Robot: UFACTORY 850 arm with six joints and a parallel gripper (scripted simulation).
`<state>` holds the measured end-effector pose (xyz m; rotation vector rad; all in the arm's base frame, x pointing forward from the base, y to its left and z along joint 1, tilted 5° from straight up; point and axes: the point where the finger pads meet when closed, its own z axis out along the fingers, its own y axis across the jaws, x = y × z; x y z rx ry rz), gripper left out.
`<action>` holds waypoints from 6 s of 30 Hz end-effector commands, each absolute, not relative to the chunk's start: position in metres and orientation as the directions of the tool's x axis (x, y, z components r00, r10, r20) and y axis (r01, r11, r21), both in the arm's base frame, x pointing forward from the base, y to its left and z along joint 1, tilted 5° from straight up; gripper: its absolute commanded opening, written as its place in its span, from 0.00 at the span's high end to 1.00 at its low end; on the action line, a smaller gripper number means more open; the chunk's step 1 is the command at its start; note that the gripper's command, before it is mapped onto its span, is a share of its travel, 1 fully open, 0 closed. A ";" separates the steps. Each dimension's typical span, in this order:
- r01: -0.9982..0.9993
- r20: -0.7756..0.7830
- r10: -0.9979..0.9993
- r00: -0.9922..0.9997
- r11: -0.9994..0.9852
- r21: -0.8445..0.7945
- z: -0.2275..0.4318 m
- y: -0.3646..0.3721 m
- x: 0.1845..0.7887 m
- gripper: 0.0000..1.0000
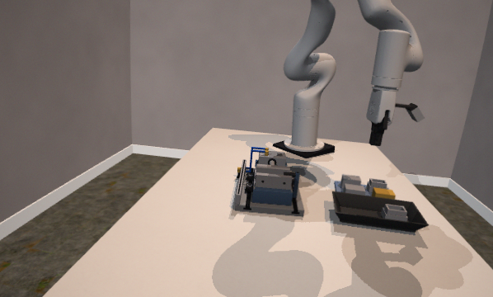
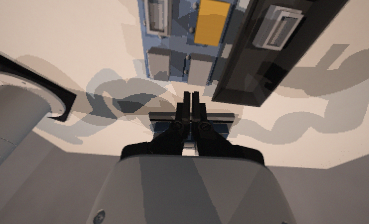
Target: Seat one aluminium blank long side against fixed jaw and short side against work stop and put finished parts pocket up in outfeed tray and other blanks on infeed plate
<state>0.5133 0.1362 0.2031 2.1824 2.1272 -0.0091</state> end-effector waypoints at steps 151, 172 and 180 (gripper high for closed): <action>0.998 -0.068 0.997 0.027 -0.023 0.062 0.195 0.110 0.655 1.00; 0.998 -0.068 0.997 0.027 -0.023 0.062 0.213 0.100 0.654 1.00; 0.998 -0.066 0.997 0.027 -0.023 0.061 0.217 0.032 0.648 1.00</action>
